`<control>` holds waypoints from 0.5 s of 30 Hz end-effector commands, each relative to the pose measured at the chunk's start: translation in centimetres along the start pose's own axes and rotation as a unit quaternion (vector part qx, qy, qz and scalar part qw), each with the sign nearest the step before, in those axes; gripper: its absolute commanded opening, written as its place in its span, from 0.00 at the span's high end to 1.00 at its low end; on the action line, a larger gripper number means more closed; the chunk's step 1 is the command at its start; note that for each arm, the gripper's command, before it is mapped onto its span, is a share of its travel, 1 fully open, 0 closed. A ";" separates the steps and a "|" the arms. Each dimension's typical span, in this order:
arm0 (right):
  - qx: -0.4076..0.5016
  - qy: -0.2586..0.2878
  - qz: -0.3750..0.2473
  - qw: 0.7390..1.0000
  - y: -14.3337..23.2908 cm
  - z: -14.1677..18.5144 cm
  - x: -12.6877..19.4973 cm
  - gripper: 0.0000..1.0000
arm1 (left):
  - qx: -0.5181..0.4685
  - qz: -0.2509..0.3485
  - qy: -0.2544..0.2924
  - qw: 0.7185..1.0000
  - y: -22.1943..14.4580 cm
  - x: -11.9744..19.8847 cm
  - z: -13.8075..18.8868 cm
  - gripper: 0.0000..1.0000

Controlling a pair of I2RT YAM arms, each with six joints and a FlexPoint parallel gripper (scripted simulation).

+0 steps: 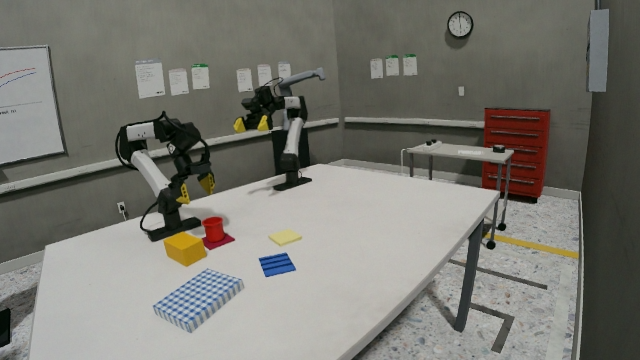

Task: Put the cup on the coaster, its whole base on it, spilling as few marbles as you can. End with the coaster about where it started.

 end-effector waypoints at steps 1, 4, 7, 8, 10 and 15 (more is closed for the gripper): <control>0.006 -0.009 -0.005 1.000 0.1 -0.4 -0.1 0.00 | 0.004 -0.003 -0.004 1.000 0.2 0.1 -0.1 0.00; 0.006 -0.008 -0.005 1.000 0.1 -0.4 0.2 0.00 | 0.004 -0.003 -0.004 1.000 0.2 0.1 -0.1 0.00; 0.006 -0.008 -0.005 1.000 0.1 -0.4 0.2 0.00 | 0.004 -0.003 -0.004 1.000 0.2 0.1 -0.1 0.00; 0.006 -0.008 -0.005 1.000 0.1 -0.4 0.2 0.00 | 0.004 -0.003 -0.004 1.000 0.2 0.1 -0.1 0.00; 0.006 -0.008 -0.005 1.000 0.1 -0.4 0.2 0.00 | 0.004 -0.003 -0.004 1.000 0.2 0.1 -0.1 0.00; 0.006 -0.008 -0.005 1.000 0.1 -0.4 0.2 0.00 | 0.004 -0.003 -0.004 1.000 0.2 0.1 -0.1 0.00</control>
Point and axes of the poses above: on each arm, the point where the finger pads meet when closed, its own x axis back along the fingers, its own y axis across the jaws, z = x × y, the point moved 3 cm from there along x, back along the fingers, and after that the axes turned 4 degrees about -x, right-handed, at the moved point
